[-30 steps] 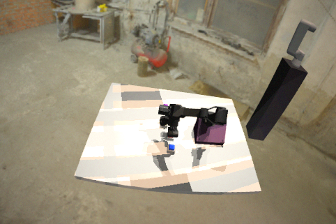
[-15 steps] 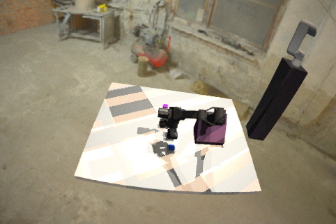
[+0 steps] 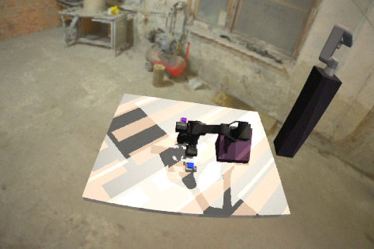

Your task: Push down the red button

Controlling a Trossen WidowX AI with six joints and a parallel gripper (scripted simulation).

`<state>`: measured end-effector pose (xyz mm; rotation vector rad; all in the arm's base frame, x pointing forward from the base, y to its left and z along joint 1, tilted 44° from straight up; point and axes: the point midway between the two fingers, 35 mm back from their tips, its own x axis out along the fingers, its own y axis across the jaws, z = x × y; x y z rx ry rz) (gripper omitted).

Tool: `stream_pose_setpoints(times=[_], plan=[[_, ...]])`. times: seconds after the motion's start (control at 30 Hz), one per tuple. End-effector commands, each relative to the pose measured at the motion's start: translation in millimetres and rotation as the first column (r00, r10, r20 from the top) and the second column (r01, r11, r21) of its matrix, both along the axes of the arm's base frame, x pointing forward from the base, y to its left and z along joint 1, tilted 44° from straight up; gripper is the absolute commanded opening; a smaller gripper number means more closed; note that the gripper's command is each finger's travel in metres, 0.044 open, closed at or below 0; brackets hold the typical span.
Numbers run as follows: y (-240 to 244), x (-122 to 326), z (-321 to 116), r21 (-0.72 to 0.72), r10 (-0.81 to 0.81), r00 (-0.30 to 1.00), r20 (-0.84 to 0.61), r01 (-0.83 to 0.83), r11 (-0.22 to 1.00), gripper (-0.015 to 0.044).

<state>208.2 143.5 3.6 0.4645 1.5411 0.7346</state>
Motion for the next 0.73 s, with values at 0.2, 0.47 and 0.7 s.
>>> stream_pose_setpoints(times=[0.2,0.47,0.7], plan=[[-22.2,3.3,23.3,0.000,-0.001,1.000,-0.005,0.001,1.000,0.0020],[17.5,13.4,128.7,0.000,-0.001,1.000,-0.003,0.001,1.000,0.0230],[25.0,8.0,153.4,0.004,-0.001,1.000,-0.003,0.001,1.000,0.0387]])
